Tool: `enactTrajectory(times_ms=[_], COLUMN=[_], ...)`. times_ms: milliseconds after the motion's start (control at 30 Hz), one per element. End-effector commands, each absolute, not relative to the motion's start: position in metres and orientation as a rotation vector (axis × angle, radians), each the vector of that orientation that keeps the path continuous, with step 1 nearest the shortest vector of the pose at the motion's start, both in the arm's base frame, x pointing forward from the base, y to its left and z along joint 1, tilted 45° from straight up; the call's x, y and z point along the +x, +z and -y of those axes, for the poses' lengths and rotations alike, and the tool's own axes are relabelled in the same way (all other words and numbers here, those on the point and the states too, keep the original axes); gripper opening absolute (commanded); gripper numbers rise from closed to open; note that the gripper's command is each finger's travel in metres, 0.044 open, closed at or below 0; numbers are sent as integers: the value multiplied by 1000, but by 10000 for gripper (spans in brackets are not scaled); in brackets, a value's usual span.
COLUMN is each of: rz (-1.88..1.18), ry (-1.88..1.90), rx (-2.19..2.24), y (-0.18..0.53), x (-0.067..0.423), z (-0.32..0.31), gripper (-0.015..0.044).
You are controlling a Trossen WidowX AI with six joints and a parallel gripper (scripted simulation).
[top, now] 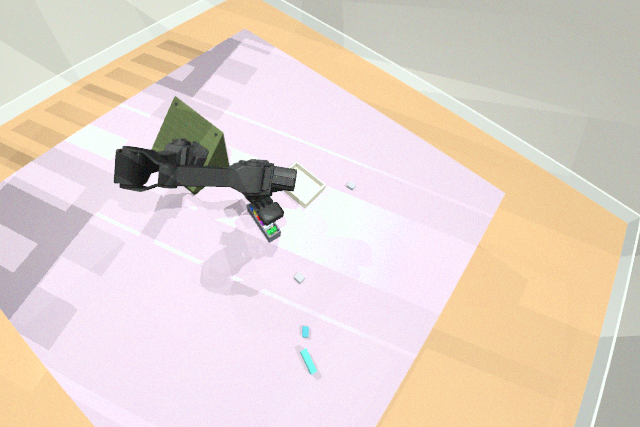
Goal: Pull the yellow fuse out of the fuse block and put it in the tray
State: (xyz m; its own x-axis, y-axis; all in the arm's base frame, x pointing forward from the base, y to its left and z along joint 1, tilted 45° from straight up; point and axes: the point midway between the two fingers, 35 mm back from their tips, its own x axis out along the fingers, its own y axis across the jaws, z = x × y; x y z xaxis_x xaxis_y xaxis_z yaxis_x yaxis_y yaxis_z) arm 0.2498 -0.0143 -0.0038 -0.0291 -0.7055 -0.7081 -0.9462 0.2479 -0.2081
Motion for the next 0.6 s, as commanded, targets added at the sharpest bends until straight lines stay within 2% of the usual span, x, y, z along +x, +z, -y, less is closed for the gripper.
enactTrajectory(times_ms=[0,567], rz=[-1789,-1790], ry=[418,418], rx=[-1512,-1514], y=[-2,4], x=[251,250], z=[12,6], gripper=[0,0])
